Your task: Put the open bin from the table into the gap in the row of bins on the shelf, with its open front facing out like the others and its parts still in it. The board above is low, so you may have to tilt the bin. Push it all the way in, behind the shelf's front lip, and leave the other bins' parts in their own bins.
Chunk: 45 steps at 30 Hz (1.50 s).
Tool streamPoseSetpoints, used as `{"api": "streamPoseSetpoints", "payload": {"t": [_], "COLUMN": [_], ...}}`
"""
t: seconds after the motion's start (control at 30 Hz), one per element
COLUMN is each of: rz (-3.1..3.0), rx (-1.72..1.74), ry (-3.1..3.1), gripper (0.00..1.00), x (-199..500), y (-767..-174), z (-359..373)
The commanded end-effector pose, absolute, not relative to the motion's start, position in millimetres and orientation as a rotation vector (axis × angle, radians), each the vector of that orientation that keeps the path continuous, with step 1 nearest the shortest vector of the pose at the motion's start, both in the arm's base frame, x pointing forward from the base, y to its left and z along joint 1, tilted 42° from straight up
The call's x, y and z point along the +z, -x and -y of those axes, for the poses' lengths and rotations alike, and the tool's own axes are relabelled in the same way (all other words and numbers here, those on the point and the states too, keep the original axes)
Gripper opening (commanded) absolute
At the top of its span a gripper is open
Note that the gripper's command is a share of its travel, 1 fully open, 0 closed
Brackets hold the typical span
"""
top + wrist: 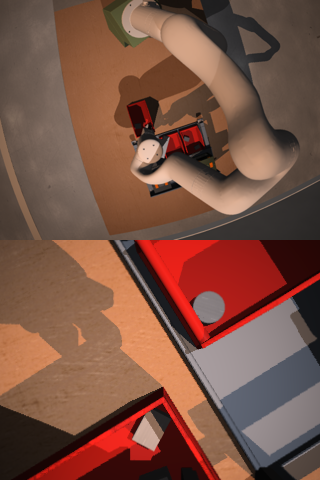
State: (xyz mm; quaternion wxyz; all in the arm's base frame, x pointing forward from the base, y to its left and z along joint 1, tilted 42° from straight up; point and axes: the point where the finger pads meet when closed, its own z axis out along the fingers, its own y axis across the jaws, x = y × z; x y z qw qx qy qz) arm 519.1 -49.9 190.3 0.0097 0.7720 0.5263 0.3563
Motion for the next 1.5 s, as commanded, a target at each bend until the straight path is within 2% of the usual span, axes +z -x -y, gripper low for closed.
{"api": "streamPoseSetpoints", "payload": {"t": [0.0,0.17,0.57,0.73,1.47], "rz": [-1.646,-1.884,-1.884,-2.078,-2.106], "rx": [1.116,1.071,1.071,1.016,1.006], "ry": [-2.396,-2.11,-2.11,-1.806,-1.754], "gripper": [0.34,0.34,0.34,0.34,0.34], "x": [190.7,190.2,190.2,189.9,189.7], "y": [-519.3,-517.0,-517.0,-515.9,-515.4], "z": [50.1,48.8,48.8,48.2,47.9]}}
